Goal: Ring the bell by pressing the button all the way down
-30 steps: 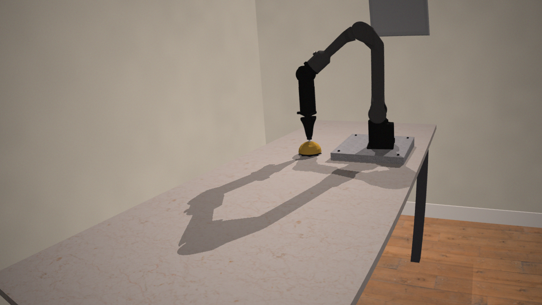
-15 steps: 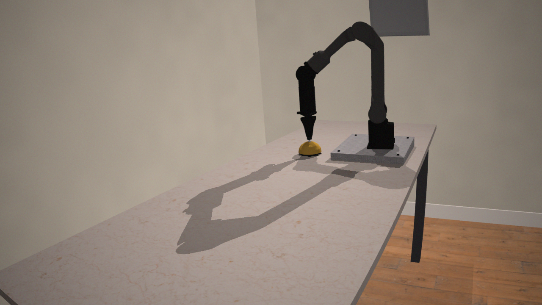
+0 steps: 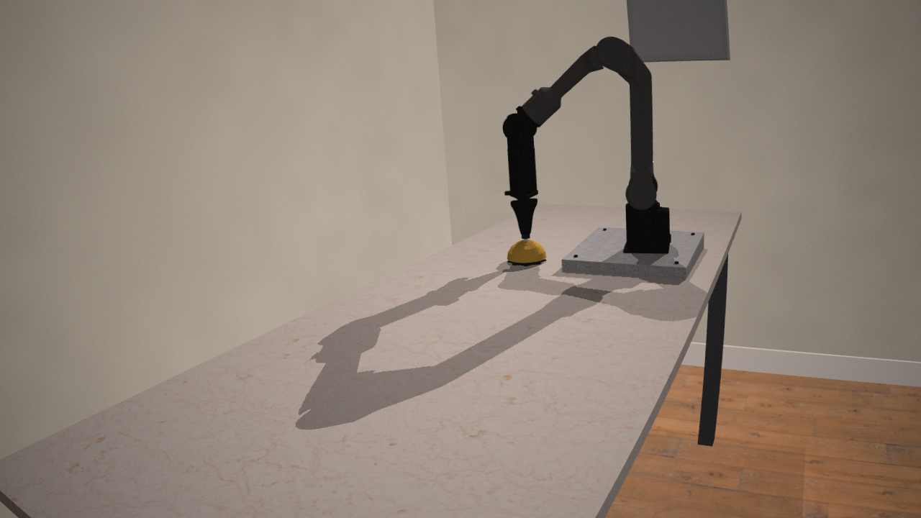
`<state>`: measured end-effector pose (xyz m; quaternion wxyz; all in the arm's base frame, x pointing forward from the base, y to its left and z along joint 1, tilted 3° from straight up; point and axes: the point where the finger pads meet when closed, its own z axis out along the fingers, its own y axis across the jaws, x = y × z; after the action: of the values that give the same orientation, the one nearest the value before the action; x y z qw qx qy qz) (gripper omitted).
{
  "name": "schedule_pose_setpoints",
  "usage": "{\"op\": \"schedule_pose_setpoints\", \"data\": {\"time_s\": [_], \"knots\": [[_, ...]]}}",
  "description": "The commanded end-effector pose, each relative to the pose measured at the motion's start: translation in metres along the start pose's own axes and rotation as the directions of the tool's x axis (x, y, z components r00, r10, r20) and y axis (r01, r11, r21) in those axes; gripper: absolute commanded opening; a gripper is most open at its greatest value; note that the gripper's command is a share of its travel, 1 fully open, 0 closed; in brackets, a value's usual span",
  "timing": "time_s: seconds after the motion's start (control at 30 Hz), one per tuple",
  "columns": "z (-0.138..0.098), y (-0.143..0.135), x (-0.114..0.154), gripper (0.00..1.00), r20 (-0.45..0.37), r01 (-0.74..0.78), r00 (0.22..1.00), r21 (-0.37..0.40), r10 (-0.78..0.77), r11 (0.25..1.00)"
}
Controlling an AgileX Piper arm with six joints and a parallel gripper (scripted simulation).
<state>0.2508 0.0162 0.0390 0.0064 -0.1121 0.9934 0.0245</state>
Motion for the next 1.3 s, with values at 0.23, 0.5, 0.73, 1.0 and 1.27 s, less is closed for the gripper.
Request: {"op": "schedule_pose_setpoints", "data": {"time_s": [0.23,0.5,0.73,1.0,1.27], "knots": [[0.0020,0.0006,0.0003,0.00,-0.004,0.001,1.000,-0.002,-0.001,1.000],[0.0020,0.0006,0.0003,0.00,-0.004,0.001,1.000,-0.002,-0.001,1.000],[0.0020,0.0006,0.0003,0.00,-0.004,0.001,1.000,-0.002,-0.001,1.000],[0.0020,0.0006,0.0003,0.00,-0.004,0.001,1.000,-0.002,-0.001,1.000],[0.0020,0.0006,0.0003,0.00,-0.004,0.001,1.000,-0.002,-0.001,1.000]]}}
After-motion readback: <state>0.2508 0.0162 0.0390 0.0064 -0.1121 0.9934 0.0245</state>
